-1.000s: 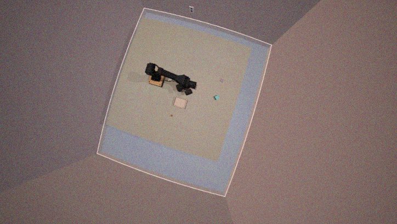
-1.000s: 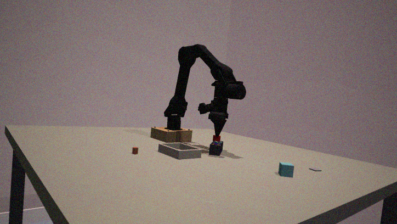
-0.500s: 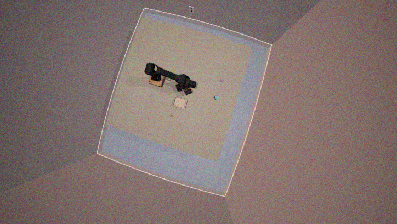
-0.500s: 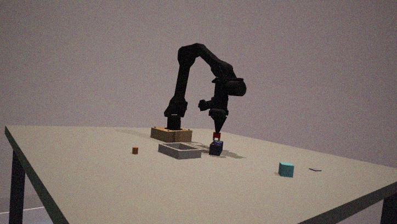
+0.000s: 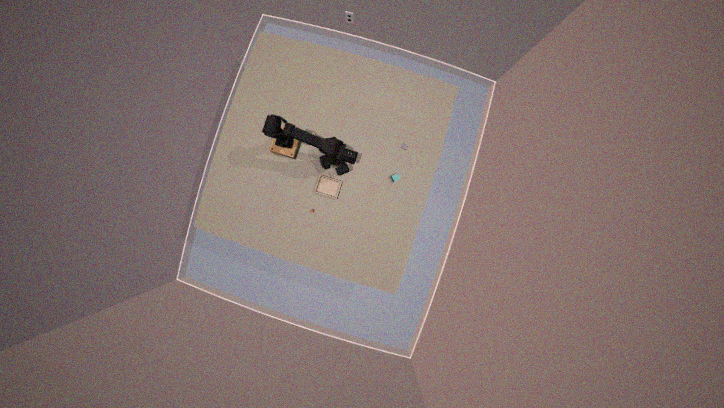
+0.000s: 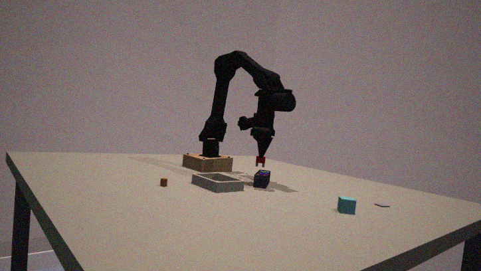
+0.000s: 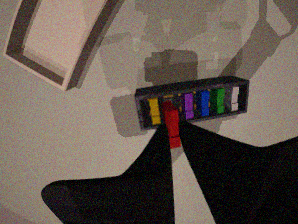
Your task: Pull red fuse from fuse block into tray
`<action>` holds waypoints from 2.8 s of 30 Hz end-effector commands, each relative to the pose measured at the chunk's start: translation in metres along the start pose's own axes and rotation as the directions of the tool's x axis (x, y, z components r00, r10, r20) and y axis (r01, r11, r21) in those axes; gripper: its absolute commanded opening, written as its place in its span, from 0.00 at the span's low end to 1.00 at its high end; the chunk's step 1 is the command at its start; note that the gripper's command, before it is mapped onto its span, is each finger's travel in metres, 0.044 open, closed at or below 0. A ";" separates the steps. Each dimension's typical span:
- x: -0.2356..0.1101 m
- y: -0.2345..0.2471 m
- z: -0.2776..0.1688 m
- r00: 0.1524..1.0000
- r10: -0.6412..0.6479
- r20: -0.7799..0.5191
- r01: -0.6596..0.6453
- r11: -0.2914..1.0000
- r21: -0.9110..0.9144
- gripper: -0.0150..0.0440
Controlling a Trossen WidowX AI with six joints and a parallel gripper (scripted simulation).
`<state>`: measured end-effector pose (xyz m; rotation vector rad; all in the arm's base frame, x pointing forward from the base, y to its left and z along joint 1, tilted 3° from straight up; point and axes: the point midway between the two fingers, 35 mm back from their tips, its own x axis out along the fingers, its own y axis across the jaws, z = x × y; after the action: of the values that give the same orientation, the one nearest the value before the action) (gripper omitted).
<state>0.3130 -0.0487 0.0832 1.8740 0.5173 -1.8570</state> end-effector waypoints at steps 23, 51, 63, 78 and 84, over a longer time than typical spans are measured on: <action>-0.004 0.101 0.107 1.000 0.015 0.011 -0.015 1.000 0.004 0.25; 0.029 0.106 0.115 1.000 0.016 0.012 -0.016 1.000 0.004 0.25; 0.032 0.107 0.115 1.000 0.017 0.013 -0.018 1.000 0.007 0.48; -0.004 0.106 0.115 1.000 0.016 0.012 -0.016 1.000 0.004 0.81; -0.004 0.106 0.115 1.000 0.016 0.012 -0.016 1.000 0.004 0.81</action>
<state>0.2763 -0.2006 0.0916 1.8620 0.4927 -1.8588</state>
